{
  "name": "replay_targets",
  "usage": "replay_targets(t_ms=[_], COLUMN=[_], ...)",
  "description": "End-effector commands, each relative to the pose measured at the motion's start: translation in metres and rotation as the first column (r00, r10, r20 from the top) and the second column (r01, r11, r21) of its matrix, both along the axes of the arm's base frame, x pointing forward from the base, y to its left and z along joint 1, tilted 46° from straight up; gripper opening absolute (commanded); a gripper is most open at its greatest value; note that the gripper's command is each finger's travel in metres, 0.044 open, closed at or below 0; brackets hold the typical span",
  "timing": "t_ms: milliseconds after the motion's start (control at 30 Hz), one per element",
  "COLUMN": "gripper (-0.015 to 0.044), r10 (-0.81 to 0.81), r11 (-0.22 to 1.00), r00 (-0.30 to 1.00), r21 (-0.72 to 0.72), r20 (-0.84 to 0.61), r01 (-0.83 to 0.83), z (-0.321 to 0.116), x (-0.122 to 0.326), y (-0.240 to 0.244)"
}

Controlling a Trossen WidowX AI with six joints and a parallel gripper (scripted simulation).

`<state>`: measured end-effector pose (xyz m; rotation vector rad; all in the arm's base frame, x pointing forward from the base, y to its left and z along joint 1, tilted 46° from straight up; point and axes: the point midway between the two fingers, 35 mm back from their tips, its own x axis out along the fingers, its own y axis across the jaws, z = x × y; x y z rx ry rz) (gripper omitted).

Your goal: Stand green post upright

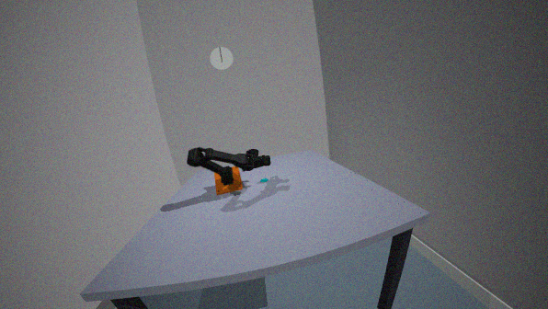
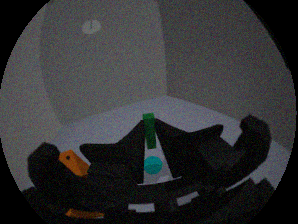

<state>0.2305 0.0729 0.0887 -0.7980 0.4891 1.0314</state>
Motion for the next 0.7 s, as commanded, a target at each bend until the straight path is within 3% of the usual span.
replay_targets(t_ms=[0, 667], gripper=[0.0023, 0.0023], r10=[0.006, -0.031], r11=[1.0, 1.0], r00=[1.0, 0.999], r21=[0.002, 0.002], r20=[0.001, -0.042], r01=[-0.006, 0.031], z=[-0.001, -0.029], x=[-0.001, 0.003], y=[0.001, -0.028])
